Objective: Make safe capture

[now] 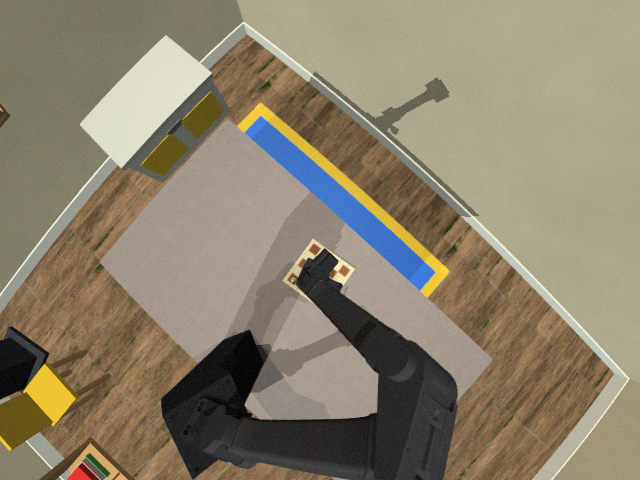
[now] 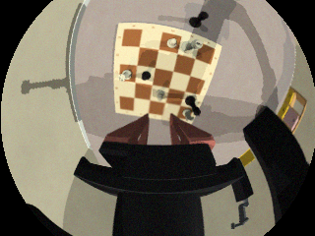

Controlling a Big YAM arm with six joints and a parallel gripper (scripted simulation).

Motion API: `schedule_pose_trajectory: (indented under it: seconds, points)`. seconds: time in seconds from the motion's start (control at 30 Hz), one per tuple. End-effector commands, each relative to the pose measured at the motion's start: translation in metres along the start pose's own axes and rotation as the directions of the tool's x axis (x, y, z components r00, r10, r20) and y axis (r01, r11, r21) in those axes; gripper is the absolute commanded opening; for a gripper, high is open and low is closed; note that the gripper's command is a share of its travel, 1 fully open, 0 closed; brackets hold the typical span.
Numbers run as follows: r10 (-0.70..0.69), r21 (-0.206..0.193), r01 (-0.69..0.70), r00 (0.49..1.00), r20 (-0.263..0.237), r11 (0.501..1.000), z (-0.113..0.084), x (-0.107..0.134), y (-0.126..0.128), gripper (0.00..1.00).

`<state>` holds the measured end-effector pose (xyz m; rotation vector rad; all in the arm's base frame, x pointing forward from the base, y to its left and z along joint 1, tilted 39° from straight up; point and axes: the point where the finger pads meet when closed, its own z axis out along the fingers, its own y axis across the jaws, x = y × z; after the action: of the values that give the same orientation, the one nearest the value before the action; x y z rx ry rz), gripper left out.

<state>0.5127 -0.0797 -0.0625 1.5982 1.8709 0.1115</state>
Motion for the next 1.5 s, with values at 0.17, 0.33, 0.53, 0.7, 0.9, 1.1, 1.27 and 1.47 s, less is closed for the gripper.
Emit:
schedule_pose_trajectory:
  seconds: [0.17, 0.33, 0.53, 0.7, 0.9, 1.1, 1.27, 1.47]
  points:
    - [0.004, 0.01, -0.004, 1.0, -0.002, 1.0, 0.003, 0.005, -0.004, 0.32]
    - [0.005, 0.01, -0.005, 1.0, -0.002, 1.0, 0.003, 0.005, -0.004, 0.32]
    - [0.007, 0.004, -0.007, 1.0, 0.001, 1.0, 0.004, 0.003, -0.002, 0.32]
    - [0.012, -0.003, -0.012, 1.0, 0.007, 1.0, 0.007, -0.002, 0.001, 0.32]
    - [0.005, -0.001, -0.005, 1.0, 0.008, 1.0, 0.013, -0.004, -0.001, 0.32]
    - [0.002, -0.001, -0.002, 1.0, 0.008, 1.0, 0.018, -0.004, -0.001, 0.32]
    - [0.002, -0.001, -0.002, 1.0, 0.008, 1.0, 0.026, -0.004, -0.001, 0.32]
    - [0.002, -0.001, -0.002, 1.0, 0.008, 1.0, 0.036, -0.004, -0.001, 0.32]
